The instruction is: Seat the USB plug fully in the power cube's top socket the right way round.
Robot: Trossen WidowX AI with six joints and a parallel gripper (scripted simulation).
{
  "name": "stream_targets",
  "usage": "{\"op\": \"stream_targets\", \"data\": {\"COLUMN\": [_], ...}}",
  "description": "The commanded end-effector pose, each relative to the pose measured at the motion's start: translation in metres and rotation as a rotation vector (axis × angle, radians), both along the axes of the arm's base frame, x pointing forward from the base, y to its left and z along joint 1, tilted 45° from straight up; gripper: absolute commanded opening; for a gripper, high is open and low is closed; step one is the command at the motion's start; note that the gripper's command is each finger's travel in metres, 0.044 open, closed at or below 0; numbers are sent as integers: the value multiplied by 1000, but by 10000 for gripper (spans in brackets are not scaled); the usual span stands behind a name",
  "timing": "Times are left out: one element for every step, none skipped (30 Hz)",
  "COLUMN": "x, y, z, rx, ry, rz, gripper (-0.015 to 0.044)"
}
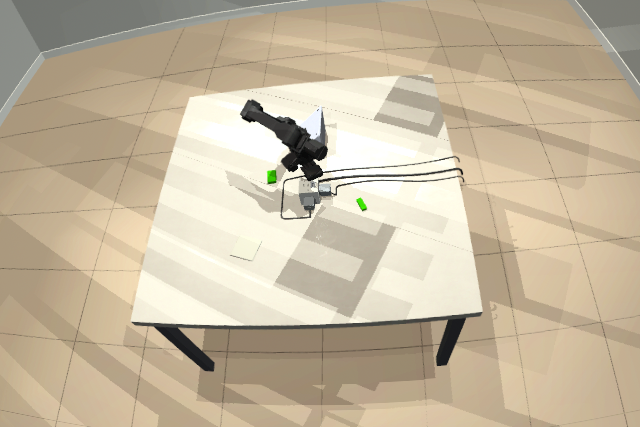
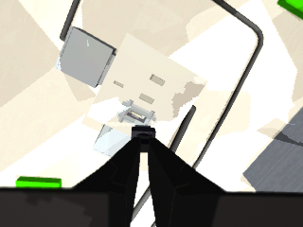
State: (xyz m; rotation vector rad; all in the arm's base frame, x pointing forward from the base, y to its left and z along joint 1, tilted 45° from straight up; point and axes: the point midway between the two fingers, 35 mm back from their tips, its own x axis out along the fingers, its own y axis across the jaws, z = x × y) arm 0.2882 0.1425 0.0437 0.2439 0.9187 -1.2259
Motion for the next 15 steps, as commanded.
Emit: {"op": "stream_targets", "data": {"x": [0,0,0,0,0,0,0,0,0,0,0,0,0,0,0], "y": [0,0,0,0,0,0,0,0,0,0,0,0,0,0,0], "z": [0,0,0,0,0,0,0,0,0,0,0,0,0,0,0], "rx": [-4,-5,-6,-7,-8,-9,-10,-12,-13,-14,-15,-16,-17,-18,-19], "ry": [69,88,106,124,143,161,179,198,216,234,252,271,289,307,325], "rz": [71,89,108,127,146,164,183,202,220,239,258,276,295,314,333], "gripper": [0,0,0,0,0,0,0,0,0,0,0,0,0,0,0]}}
